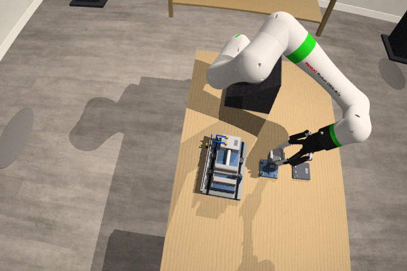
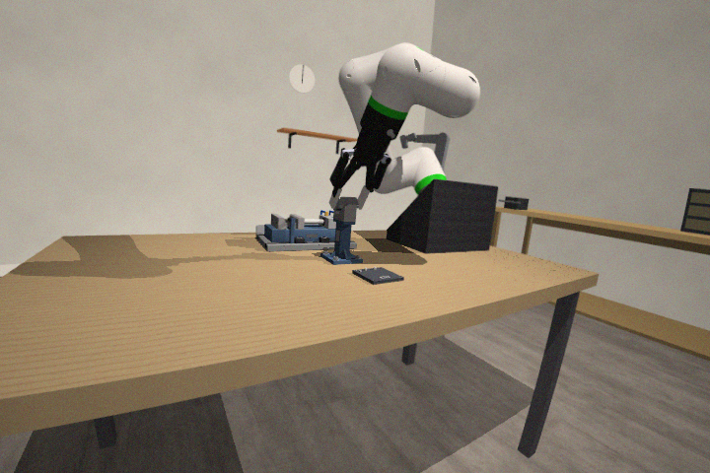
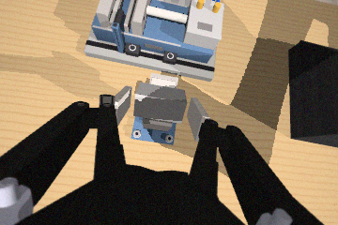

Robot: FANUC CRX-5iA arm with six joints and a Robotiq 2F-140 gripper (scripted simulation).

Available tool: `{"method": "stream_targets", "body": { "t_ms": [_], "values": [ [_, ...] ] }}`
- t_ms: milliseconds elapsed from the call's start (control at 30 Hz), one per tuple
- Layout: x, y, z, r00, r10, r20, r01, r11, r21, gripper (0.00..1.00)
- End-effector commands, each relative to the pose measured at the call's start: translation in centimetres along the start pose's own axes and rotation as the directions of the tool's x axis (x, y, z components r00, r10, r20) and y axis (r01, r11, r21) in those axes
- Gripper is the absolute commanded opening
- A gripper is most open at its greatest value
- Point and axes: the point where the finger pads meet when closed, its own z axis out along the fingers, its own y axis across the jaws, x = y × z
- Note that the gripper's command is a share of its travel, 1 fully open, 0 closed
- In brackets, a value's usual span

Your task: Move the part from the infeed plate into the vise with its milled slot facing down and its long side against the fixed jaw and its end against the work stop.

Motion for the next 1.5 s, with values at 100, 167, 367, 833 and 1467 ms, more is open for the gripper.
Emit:
{"method": "stream_targets", "body": {
  "t_ms": [100, 167, 367, 833, 1467],
  "values": [
    [0.09, -0.01, -0.02, 0.999, 0.0, 0.034, 0.0, 1.0, 0.001, 0.51],
    [0.13, -0.01, -0.01, 0.999, 0.0, 0.05, 0.0, 1.0, 0.0, 0.51],
    [0.26, -0.01, 0.0, 0.995, 0.0, 0.1, 0.0, 1.0, 0.0, 0.51],
    [0.55, -0.01, 0.04, 0.977, 0.0, 0.213, 0.0, 1.0, 0.001, 0.51],
    [1.01, -0.01, 0.19, 0.92, 0.0, 0.392, 0.0, 1.0, 0.0, 0.51]
  ]
}}
